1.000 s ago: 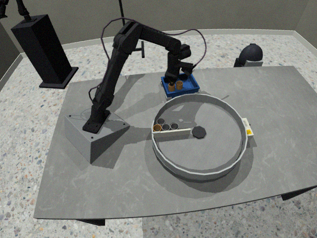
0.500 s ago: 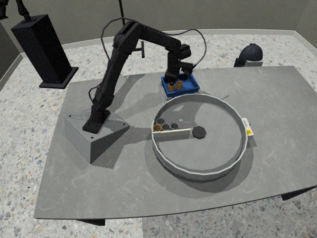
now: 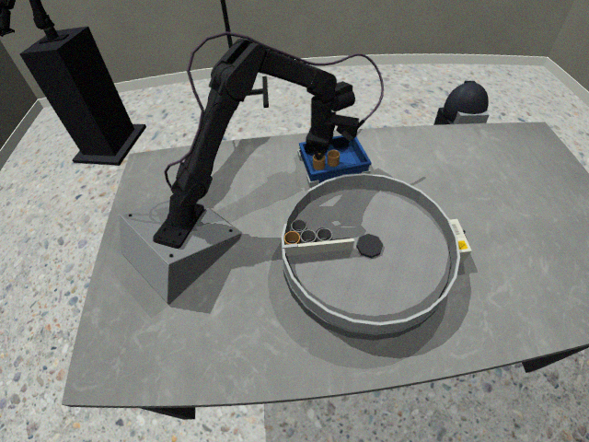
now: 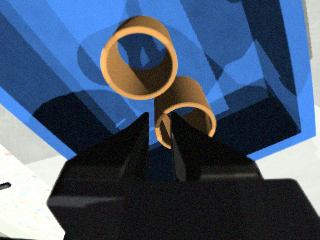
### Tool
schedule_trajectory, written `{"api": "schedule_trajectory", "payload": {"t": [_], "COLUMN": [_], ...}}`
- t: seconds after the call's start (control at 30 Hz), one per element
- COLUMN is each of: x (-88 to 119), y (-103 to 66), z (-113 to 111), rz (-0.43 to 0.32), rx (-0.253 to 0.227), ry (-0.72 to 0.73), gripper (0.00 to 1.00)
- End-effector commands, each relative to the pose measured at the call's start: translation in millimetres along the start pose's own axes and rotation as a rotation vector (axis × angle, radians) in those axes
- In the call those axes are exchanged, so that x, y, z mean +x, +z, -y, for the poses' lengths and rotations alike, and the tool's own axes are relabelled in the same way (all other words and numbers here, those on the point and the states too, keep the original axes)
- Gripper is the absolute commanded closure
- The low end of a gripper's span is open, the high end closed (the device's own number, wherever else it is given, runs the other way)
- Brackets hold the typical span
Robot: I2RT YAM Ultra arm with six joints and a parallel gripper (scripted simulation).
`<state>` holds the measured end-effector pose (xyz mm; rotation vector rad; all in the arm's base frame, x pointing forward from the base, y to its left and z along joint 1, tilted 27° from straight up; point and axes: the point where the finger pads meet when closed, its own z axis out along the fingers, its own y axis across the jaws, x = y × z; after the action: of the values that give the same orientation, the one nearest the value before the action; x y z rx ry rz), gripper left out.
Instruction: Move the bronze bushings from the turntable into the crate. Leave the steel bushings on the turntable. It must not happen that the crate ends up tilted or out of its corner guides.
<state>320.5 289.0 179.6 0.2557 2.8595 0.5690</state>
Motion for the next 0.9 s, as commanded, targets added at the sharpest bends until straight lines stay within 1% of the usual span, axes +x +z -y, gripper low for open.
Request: {"api": "schedule_trajectory", "payload": {"t": [0.0, 0.17, 0.23, 0.47, 0.6, 0.7, 0.87], "x": [-8.2, -8.5, -8.5, -5.6, -4.9, -5.0, -4.9], "y": [-29.1, -49.1, -49.1, -83.3, -98.4, -102.3, -107.5], "z": [-6.5, -4.2, -4.2, -2.8, -1.7, -0.6, -0.2], "rz": [0.05, 0.049, 0.049, 0.044, 0.044, 0.039, 0.041], "rx": [-0.033, -0.034, -0.034, -0.039, -0.038, -0.03, -0.031], "ry": [-0.003, -0.004, -0.004, -0.004, -0.004, -0.003, -0.003], "gripper": [0.84, 0.84, 0.84, 0.84, 0.84, 0.84, 0.84]}}
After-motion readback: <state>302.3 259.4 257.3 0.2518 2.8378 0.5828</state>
